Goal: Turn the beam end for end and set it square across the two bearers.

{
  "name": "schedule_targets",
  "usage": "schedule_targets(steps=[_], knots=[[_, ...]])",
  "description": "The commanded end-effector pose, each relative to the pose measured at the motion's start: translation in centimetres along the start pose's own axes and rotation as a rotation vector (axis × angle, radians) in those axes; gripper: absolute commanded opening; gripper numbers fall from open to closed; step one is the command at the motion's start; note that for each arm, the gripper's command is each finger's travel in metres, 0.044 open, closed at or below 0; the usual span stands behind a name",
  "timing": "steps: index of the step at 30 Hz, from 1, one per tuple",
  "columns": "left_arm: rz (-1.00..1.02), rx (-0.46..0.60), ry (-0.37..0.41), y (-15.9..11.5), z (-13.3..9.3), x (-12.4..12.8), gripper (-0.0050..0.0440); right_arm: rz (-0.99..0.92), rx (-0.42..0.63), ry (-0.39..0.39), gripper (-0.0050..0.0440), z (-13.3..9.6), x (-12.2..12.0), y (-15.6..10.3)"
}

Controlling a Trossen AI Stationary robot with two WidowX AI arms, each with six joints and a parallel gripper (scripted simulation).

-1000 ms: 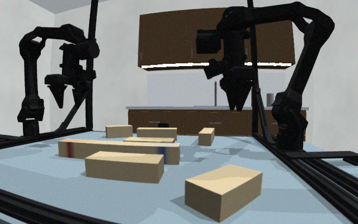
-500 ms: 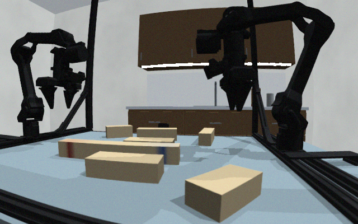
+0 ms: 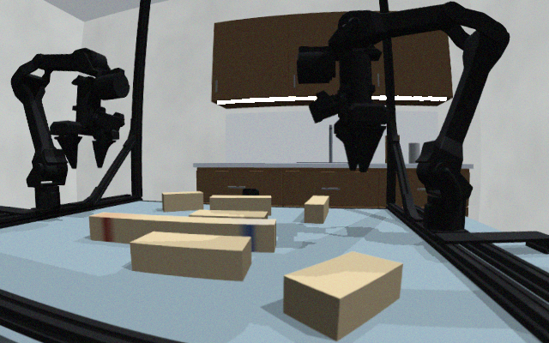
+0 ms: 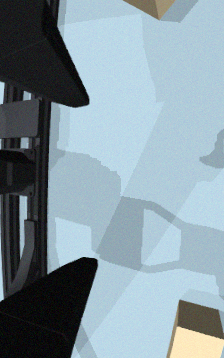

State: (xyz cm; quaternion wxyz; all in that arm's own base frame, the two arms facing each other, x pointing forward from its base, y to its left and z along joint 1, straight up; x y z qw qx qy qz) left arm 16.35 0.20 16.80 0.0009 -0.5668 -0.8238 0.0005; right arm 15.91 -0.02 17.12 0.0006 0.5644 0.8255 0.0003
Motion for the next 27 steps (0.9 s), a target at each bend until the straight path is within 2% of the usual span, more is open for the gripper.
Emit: schedule_targets(steps=[1,27], knots=[[-0.001,-0.002,-0.001,1.2,0.2,-0.1,0.044,0.005,0.001,0.001,0.044,0.0,0.1,-0.1],[-0.001,-0.002,-0.001,5.8,2.0,-0.3,0.044,0.005,0.001,0.001,0.044,0.0,0.1,-0.1]])
Point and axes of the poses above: on each arm, the point midway between the two fingers, 35 mm back from their tips, its own z axis out along the fingers, its own x axis across the jaws, y = z × x, the point moved 3 cm from there along -z, back along the fingers, and after that the axes turned 15 degrees about -z, right-handed, at the moved point
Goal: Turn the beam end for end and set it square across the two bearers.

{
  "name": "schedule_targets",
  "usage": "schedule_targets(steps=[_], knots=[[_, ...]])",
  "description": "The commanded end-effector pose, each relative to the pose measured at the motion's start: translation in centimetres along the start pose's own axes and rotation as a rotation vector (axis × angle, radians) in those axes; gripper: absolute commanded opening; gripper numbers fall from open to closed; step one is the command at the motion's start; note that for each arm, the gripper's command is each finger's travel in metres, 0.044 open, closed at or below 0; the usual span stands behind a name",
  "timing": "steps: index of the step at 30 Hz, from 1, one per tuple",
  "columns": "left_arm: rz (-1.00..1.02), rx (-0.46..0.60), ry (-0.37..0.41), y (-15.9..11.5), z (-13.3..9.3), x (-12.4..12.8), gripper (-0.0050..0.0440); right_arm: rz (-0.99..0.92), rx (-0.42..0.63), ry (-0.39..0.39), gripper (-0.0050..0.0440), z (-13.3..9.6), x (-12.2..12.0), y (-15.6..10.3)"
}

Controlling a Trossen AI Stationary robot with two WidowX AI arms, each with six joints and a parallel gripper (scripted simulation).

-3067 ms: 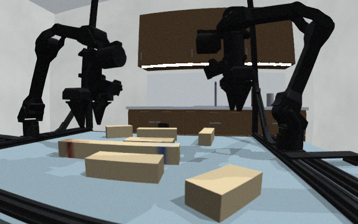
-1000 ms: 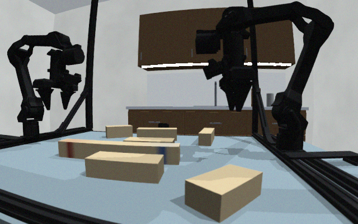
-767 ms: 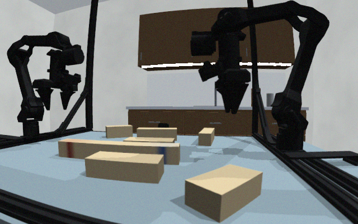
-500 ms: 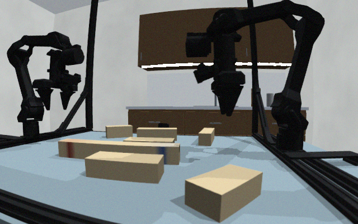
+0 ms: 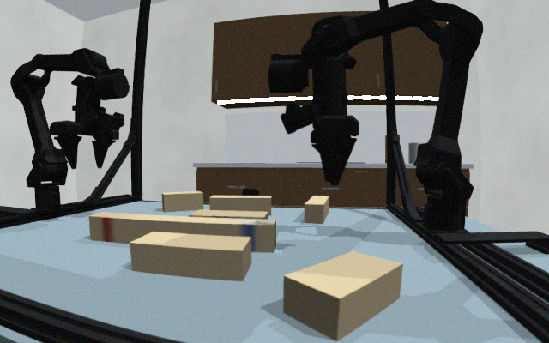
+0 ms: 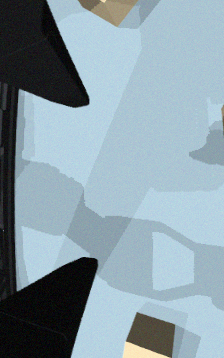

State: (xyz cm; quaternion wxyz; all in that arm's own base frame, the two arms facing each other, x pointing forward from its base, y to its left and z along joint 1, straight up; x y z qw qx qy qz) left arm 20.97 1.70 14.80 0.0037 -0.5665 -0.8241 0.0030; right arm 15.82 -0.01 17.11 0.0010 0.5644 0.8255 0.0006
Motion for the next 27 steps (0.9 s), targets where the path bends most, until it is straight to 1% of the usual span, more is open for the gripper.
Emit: schedule_targets(steps=[1,27], knots=[[0.0,-0.009,-0.003,1.1,0.1,-0.1,0.044,0.005,0.002,0.001,0.044,0.0,0.0,-0.1],[0.0,-0.009,-0.003,6.0,1.7,-0.4,0.044,0.005,0.002,0.001,0.044,0.0,0.0,-0.1]])
Point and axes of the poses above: on each arm, the point midway between the two fingers, 35 mm back from their tips, its own z axis out along the fingers, its own x axis across the jaws, y = z × x, the point moved 3 cm from there along -z, back along the fingers, and after that the axes turned 15 degrees about -z, right-handed, at the moved point
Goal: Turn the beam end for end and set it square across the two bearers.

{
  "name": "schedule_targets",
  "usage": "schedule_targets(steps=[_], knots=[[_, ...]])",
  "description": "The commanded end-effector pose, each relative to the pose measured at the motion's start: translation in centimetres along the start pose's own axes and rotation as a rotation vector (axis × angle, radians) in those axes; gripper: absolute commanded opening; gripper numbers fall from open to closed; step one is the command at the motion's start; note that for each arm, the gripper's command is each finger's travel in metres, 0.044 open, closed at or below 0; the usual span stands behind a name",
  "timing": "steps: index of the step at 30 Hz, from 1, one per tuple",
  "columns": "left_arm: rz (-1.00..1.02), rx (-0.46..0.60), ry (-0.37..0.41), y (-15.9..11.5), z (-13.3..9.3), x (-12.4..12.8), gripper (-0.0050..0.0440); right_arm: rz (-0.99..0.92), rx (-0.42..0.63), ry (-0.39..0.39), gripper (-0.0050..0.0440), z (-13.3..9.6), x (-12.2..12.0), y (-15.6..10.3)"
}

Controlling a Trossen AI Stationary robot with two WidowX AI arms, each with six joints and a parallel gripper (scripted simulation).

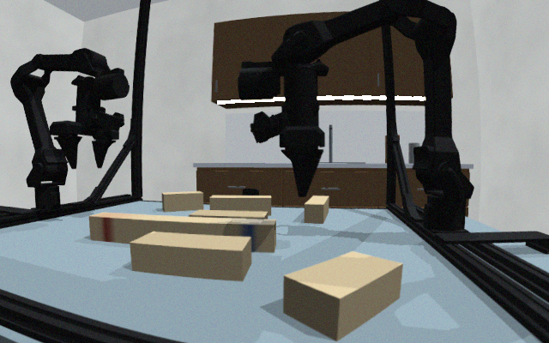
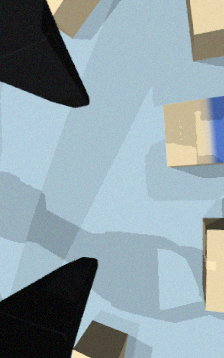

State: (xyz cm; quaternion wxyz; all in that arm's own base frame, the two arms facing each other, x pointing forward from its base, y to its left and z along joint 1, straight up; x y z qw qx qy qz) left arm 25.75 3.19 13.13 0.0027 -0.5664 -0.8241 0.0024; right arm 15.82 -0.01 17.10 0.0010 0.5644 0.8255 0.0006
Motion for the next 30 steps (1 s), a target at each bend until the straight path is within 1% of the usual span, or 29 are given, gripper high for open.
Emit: schedule_targets(steps=[1,5,30], knots=[[0.0,-0.007,-0.002,1.2,0.1,-0.1,0.044,0.005,0.002,0.001,0.044,0.0,0.0,-0.1],[0.0,-0.007,-0.002,1.6,0.3,-0.1,0.044,0.005,0.002,0.001,0.044,0.0,0.0,-0.1],[0.0,-0.007,-0.002,6.4,1.4,-0.4,0.044,0.005,0.002,0.001,0.044,0.0,0.0,-0.1]])
Point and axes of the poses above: on each arm, the point midway between the two fingers, 35 mm back from their tips, its own z axis out along the fingers, its own x axis across the jaws, y = z × x, the point moved 3 cm from there along -z, back along the fingers, and after that the axes turned 15 degrees about -z, right-handed, at the moved point
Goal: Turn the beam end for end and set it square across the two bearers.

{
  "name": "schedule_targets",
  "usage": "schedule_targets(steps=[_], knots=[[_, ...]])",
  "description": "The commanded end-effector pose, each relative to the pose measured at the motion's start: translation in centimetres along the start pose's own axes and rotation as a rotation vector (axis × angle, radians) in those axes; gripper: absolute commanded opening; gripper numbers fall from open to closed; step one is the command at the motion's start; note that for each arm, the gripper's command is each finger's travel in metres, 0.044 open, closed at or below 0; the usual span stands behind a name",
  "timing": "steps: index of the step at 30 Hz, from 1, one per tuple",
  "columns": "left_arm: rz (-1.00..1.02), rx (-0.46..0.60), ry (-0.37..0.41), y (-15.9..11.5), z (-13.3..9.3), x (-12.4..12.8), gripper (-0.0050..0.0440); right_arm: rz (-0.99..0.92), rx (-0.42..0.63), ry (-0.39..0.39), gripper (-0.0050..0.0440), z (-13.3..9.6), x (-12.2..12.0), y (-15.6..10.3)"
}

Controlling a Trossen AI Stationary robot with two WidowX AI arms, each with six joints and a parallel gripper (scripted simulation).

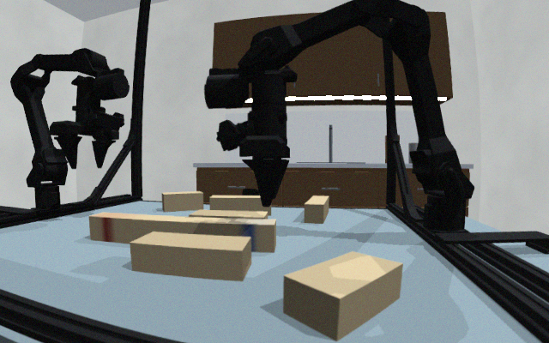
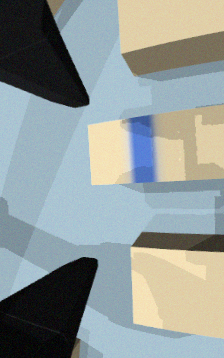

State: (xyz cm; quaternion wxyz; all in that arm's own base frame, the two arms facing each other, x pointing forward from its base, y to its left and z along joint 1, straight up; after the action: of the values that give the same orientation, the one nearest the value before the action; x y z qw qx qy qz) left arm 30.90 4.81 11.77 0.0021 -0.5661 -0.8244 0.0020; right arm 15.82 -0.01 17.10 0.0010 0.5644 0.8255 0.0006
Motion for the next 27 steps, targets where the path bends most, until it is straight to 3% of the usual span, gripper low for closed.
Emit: schedule_targets(steps=[1,27], knots=[[0.001,-0.006,-0.001,1.2,0.1,-0.1,0.044,0.005,0.002,0.001,0.044,0.0,0.0,-0.1],[0.001,-0.006,-0.001,5.8,0.9,-0.4,0.044,0.005,0.002,0.001,0.044,0.0,0.0,-0.1]])
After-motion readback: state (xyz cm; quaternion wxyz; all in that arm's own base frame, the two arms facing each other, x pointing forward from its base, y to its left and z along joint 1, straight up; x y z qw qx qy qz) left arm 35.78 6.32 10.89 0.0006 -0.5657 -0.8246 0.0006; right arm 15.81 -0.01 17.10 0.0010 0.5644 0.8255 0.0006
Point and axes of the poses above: on each arm, the point midway between the two fingers, 35 mm back from their tips, its own z axis out along the fingers, its own x axis across the jaws, y = z × x, the point moved 3 cm from there along -z, back along the fingers, and after that the axes turned 15 degrees about -z, right-handed, at the moved point
